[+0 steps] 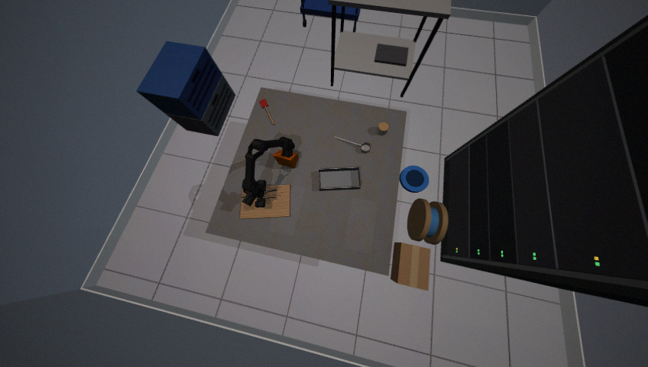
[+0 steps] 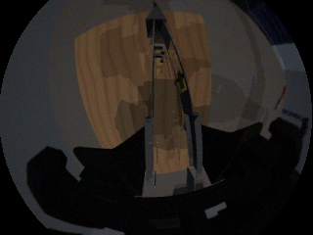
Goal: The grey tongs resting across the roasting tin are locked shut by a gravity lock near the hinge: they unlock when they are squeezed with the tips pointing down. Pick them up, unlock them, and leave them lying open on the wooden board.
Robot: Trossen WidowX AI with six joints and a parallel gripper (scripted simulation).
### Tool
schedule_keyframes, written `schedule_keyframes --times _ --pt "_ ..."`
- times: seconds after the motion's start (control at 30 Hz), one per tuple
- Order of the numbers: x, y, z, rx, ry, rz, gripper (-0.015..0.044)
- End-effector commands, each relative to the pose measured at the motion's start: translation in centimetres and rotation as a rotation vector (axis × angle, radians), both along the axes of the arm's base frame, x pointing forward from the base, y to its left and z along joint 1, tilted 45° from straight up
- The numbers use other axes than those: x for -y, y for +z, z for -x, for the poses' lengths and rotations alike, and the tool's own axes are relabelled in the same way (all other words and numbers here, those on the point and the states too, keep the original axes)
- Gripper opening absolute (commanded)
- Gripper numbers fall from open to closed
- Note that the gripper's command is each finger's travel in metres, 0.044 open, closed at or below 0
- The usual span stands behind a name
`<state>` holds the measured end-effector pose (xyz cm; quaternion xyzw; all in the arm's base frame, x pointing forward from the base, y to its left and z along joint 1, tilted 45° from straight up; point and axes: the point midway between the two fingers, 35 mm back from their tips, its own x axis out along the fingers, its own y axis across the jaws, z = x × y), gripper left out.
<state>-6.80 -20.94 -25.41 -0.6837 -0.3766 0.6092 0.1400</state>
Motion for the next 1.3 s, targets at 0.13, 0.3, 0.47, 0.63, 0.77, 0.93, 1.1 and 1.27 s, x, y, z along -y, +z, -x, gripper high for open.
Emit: schedule_keyframes --times 0.13,0.3,0.47,0.63,0.77,0.93,1.1,1.27 --pt "0.0 0.0 0.0 0.0 0.0 0.0 0.044" --pt "0.2 0.8 0.2 -0.002 0.0 0.003 0.044" --pt "0.5 5.7 1.9 -0.003 0.002 0.003 0.044" --pt "-0.4 12.4 3.8 -0.003 0.006 0.001 0.044" --pt "-2.1 17.2 4.9 -0.004 0.006 -0.002 0.044" --pt "-2.4 18.0 5.0 -0.005 0.006 -0.003 0.044" --pt "-1.5 18.8 5.0 -0.006 0.005 0.0 0.044" --pt "1.1 21.4 4.7 -0.009 -0.001 0.009 0.044"
